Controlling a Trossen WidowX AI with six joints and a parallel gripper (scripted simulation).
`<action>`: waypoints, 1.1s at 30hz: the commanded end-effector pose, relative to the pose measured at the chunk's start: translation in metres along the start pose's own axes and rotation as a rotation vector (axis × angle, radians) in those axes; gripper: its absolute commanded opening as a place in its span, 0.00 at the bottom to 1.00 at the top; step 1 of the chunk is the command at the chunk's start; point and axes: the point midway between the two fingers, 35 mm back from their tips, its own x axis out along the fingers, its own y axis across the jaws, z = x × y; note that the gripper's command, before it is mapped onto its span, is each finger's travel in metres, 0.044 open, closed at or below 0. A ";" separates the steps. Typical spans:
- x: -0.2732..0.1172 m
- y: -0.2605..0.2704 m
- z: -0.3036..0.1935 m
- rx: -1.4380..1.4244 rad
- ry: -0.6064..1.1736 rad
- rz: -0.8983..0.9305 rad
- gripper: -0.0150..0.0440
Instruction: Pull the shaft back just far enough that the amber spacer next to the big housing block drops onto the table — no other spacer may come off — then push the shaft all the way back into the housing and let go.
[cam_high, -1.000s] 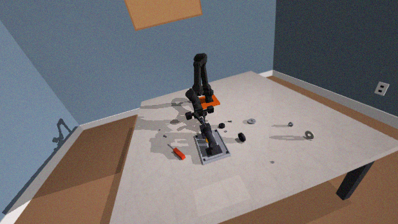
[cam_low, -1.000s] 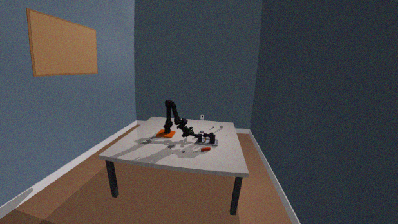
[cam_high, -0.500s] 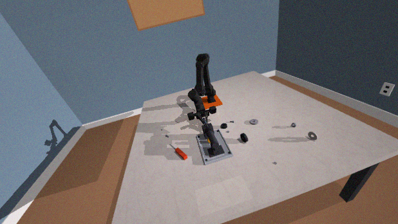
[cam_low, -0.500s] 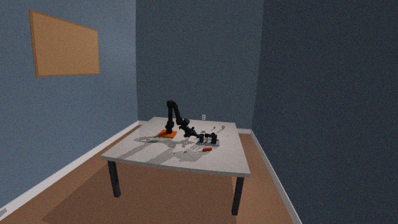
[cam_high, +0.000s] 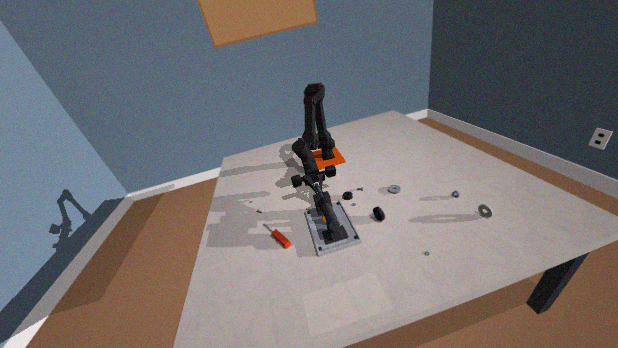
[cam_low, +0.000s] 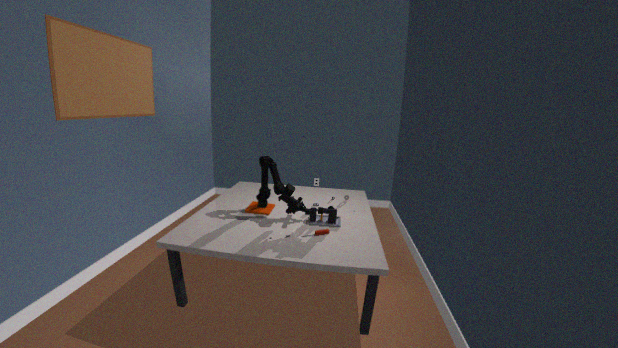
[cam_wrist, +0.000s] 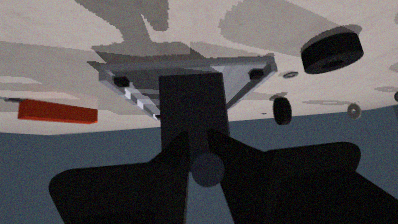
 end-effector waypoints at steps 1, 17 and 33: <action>0.002 0.000 -0.001 0.004 -0.001 -0.002 0.25; 0.006 0.000 -0.003 0.004 0.000 -0.002 0.25; 0.010 0.000 -0.005 0.004 0.000 -0.002 0.25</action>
